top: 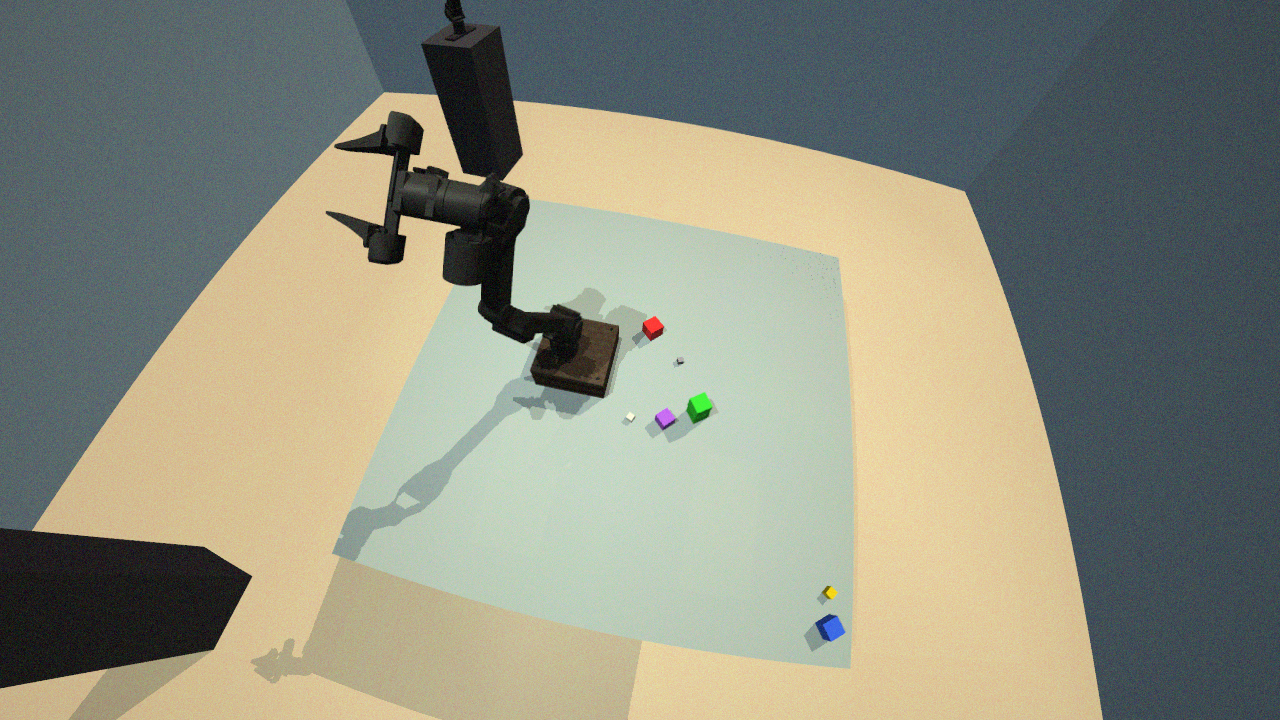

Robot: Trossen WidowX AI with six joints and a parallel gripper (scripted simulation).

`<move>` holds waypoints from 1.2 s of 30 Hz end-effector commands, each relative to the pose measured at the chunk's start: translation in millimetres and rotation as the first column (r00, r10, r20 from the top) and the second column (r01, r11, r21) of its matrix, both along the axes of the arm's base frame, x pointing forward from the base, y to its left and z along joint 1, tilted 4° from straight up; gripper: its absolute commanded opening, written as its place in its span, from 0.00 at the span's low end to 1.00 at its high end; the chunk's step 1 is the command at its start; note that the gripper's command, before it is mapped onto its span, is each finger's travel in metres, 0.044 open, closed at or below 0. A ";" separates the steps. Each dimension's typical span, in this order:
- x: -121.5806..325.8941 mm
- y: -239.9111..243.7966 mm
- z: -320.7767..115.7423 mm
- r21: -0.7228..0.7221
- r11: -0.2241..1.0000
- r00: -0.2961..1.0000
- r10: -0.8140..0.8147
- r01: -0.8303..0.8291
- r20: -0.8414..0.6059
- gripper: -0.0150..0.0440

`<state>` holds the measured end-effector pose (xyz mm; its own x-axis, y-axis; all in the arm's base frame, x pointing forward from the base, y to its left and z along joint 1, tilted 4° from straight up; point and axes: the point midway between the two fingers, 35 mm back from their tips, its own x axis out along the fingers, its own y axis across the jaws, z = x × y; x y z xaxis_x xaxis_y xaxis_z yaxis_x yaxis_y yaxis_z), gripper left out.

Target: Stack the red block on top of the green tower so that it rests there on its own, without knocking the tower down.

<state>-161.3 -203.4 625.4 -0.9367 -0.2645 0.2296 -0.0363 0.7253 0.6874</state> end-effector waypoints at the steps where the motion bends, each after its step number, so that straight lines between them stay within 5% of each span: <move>1: 0.1 1.2 0.9 -0.009 1.000 1.000 0.001 -0.001 -0.001 0.98; 11: 12.6 87.4 52.6 -0.527 0.841 0.989 0.062 -0.125 -0.137 1.00; 16: 36.9 181.9 81.7 -0.796 0.541 0.949 0.010 -0.271 -0.317 1.00; 20: 64.2 256.2 86.9 -0.867 0.306 0.895 -0.091 -0.393 -0.437 1.00; 29: 165.0 427.5 36.9 -0.646 -0.163 0.632 -0.479 -0.745 -0.609 1.00; 36: 259.8 513.9 -64.2 -0.187 -0.236 0.300 -0.791 -0.954 -0.533 1.00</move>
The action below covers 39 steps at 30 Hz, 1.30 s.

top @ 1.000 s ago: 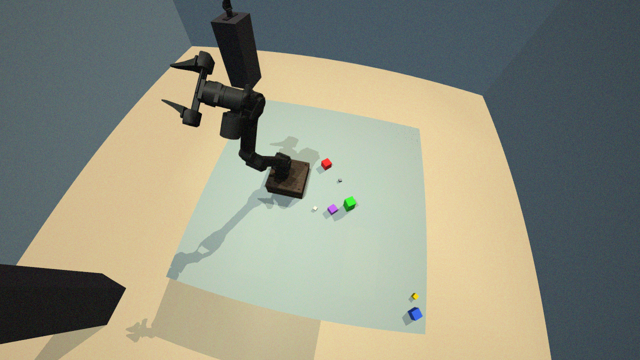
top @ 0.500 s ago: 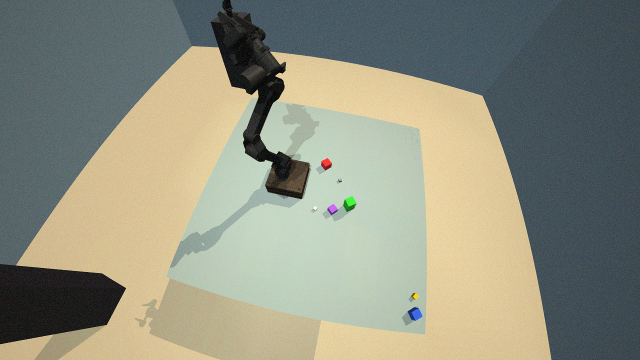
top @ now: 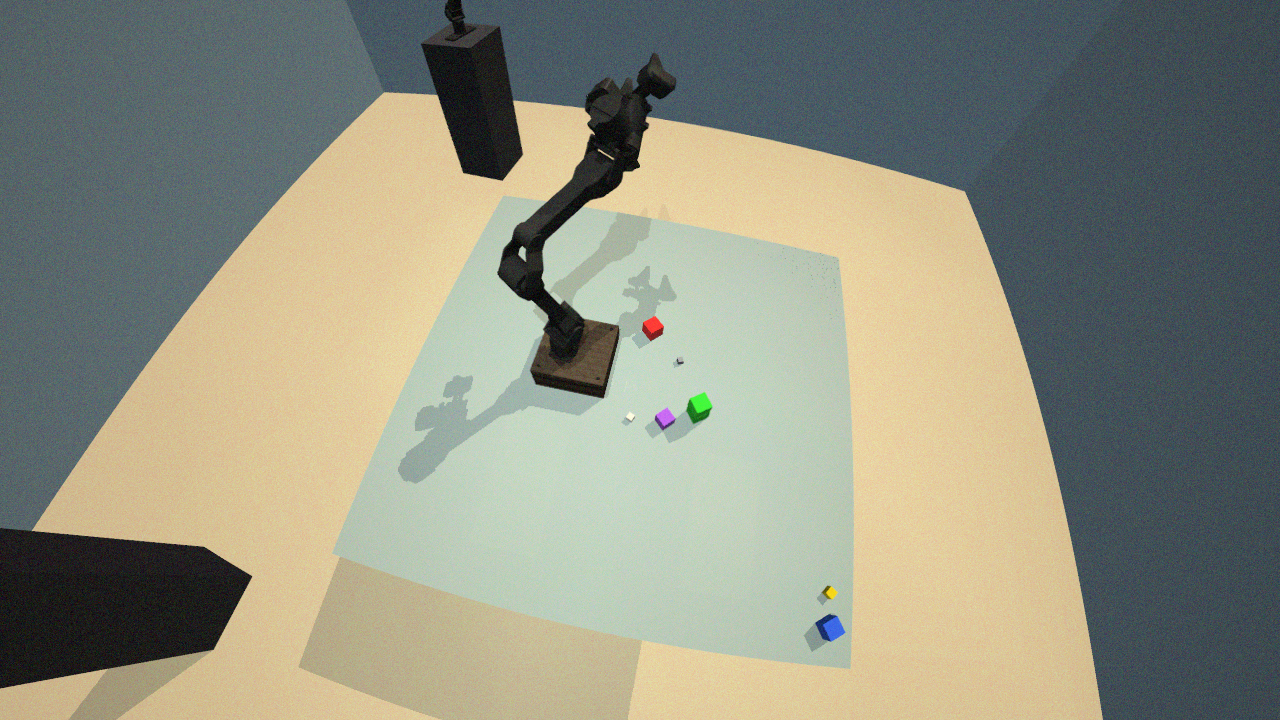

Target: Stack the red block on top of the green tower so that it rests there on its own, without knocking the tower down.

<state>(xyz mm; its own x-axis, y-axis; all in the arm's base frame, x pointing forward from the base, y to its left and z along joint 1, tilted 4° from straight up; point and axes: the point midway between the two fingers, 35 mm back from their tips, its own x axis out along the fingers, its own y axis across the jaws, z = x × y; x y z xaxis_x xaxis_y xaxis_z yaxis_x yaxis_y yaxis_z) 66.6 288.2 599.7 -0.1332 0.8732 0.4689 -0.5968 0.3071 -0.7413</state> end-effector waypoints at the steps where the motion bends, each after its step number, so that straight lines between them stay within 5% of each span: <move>1: 43.2 28.9 -53.8 -0.188 0.981 0.977 -0.092 0.055 -0.192 1.00; 5: 75.6 46.1 -102.9 -0.340 0.937 0.927 -0.195 0.079 -0.321 1.00; 13: 149.4 50.1 -273.2 -0.749 0.662 0.617 -0.601 0.030 -0.507 1.00; 18: 167.1 10.7 -380.7 -0.907 0.407 0.341 -0.842 -0.105 -0.417 1.00; 24: 152.6 -66.2 -480.1 -0.935 0.091 0.044 -0.993 -0.342 -0.112 1.00; 28: 139.8 -107.2 -507.6 -0.893 -0.027 -0.040 -0.998 -0.449 0.050 1.00; 39: 139.3 -107.8 -531.3 -0.893 -0.027 -0.040 -0.998 -0.449 0.050 1.00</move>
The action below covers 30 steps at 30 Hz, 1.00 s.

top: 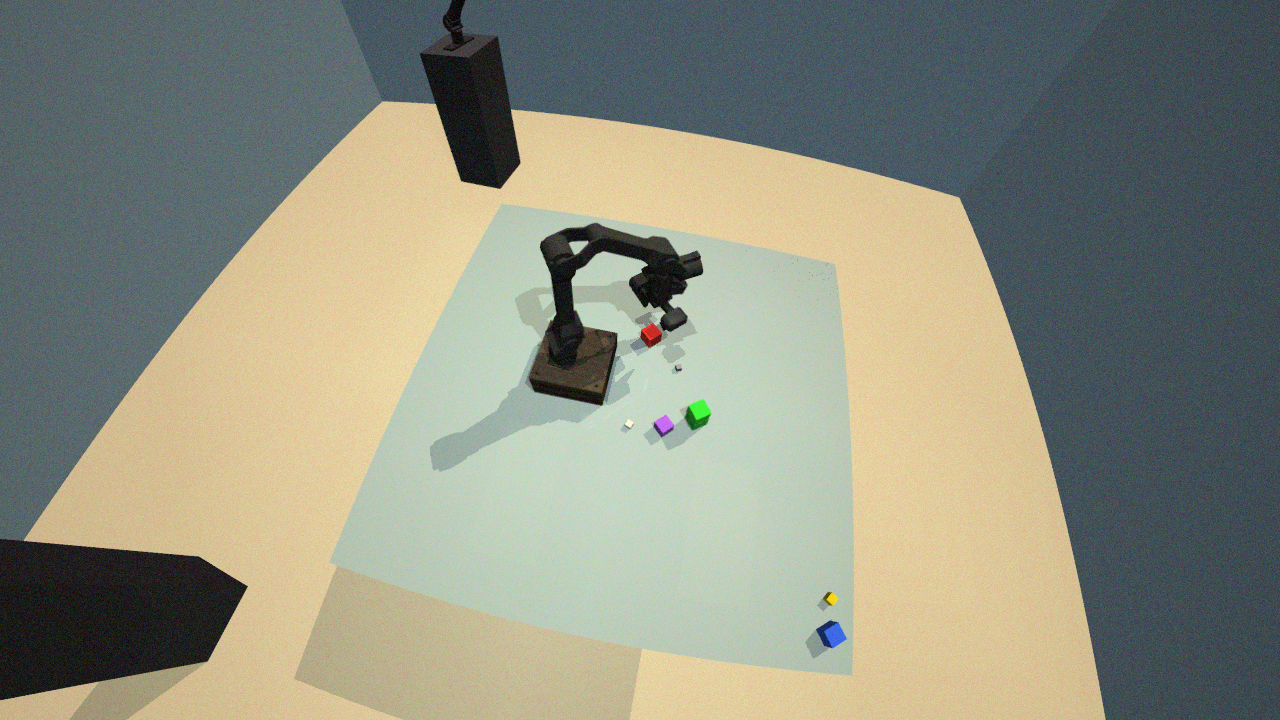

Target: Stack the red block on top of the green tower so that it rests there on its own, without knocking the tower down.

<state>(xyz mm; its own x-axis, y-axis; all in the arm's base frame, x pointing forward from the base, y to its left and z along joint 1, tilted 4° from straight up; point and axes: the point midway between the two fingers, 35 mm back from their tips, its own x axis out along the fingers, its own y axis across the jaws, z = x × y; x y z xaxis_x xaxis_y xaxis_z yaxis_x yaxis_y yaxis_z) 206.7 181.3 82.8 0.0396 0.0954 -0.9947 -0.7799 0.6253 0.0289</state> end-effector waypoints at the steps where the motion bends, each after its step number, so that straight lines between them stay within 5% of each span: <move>1: -0.3 0.1 -21.7 -0.013 1.000 1.000 -0.006 0.006 -0.009 1.00; 30: 1.1 4.4 -81.9 -0.013 1.000 1.000 -0.006 0.006 -0.009 1.00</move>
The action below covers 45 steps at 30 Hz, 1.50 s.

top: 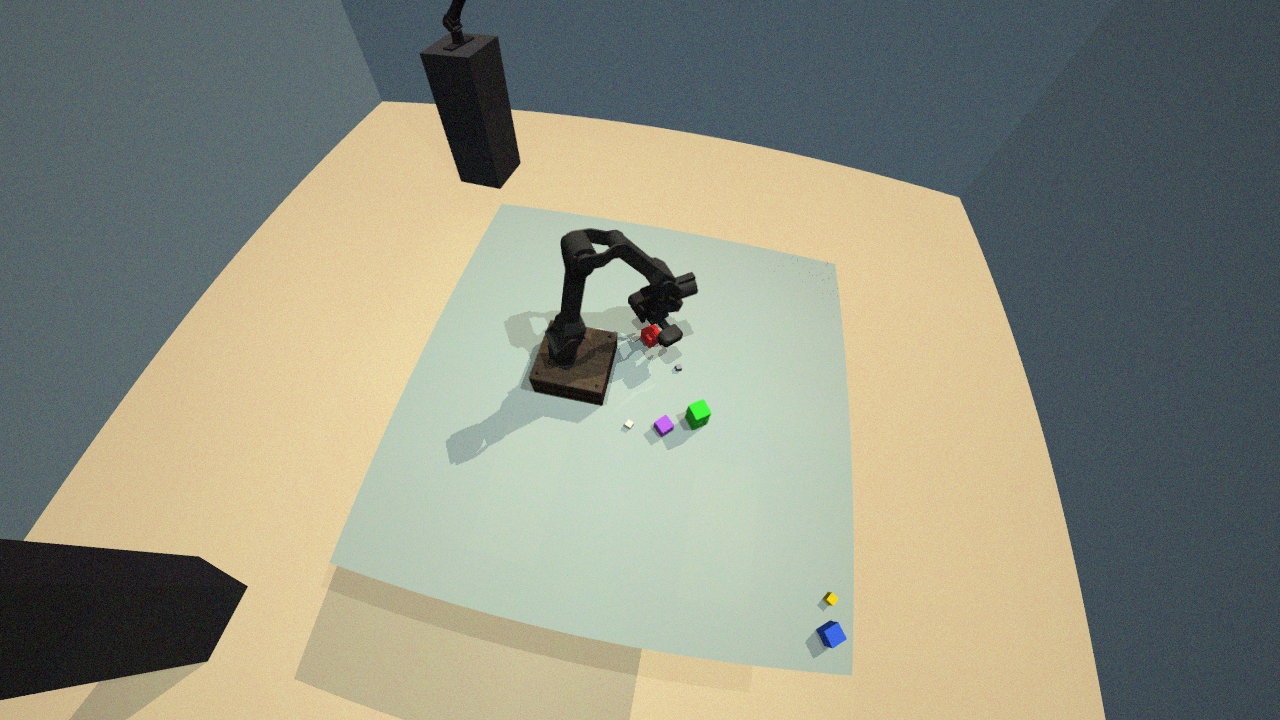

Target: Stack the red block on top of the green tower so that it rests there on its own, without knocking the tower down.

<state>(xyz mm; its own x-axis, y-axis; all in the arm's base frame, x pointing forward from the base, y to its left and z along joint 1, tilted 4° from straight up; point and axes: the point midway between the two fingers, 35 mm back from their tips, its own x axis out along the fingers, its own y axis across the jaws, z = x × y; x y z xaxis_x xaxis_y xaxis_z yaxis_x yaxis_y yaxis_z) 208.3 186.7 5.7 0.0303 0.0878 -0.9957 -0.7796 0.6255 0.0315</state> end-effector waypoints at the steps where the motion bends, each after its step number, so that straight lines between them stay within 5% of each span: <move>1: -0.5 -1.0 -6.4 -0.006 1.000 1.000 -0.006 0.006 0.000 1.00; 27: -1.1 -0.5 -26.1 -0.006 1.000 1.000 -0.006 0.006 0.000 1.00; 36: -1.1 -0.5 -26.1 -0.006 1.000 1.000 -0.006 0.006 0.000 0.60; 43: -1.1 -0.5 -26.1 -0.006 1.000 1.000 -0.006 0.006 0.000 0.52; 45: -1.1 -0.6 -23.4 -0.006 1.000 1.000 -0.006 0.006 0.000 0.43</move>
<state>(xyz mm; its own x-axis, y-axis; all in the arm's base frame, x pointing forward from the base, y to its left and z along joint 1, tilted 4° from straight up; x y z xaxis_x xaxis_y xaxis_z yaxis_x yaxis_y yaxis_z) 206.7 186.5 -20.1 0.0276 0.0837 -0.9961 -0.7793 0.6258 0.0310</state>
